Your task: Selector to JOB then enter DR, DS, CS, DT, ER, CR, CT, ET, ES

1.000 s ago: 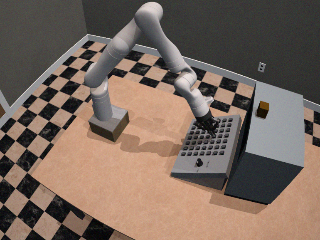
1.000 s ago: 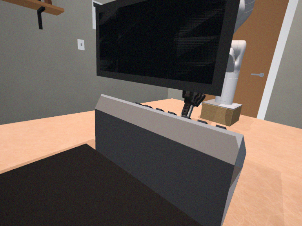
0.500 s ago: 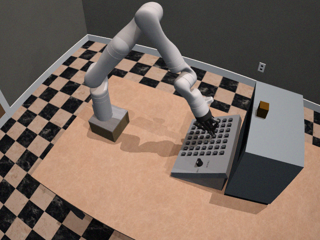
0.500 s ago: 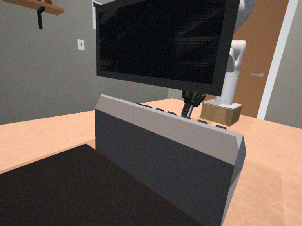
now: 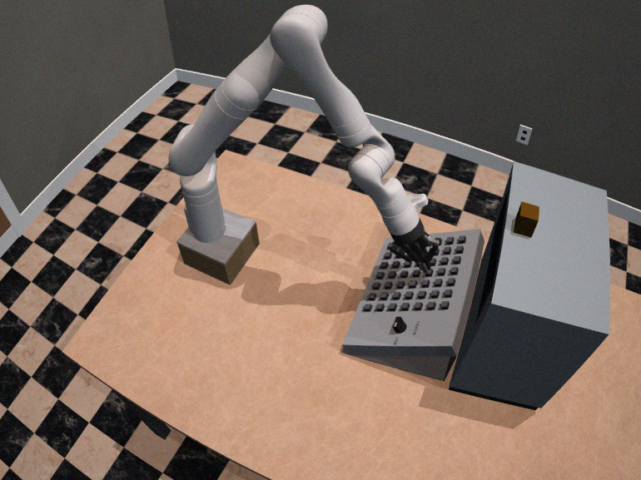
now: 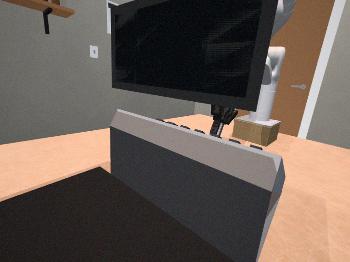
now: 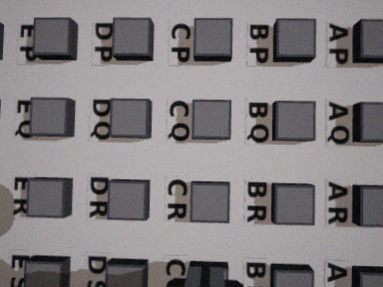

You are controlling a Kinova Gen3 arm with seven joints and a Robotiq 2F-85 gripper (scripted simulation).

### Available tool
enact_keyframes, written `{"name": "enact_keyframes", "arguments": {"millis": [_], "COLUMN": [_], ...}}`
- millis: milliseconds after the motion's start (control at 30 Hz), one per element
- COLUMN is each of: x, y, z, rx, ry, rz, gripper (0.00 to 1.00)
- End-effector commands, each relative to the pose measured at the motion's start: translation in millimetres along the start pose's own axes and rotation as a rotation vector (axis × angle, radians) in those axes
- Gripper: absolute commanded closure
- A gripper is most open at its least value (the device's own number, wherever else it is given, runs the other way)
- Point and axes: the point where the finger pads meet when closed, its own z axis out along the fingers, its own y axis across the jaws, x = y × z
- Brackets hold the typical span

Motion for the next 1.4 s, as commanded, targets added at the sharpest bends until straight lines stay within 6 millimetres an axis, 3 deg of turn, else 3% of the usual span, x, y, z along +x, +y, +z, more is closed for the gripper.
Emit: {"name": "enact_keyframes", "arguments": {"millis": [0, 1367], "x": [0.1, 0.1], "y": [1.1, 1.1], "z": [0.1, 7.3], "rx": [-0.002, -0.002], "ry": [0.0, 0.0], "rz": [0.0, 0.0], "gripper": [0.9, 0.9]}}
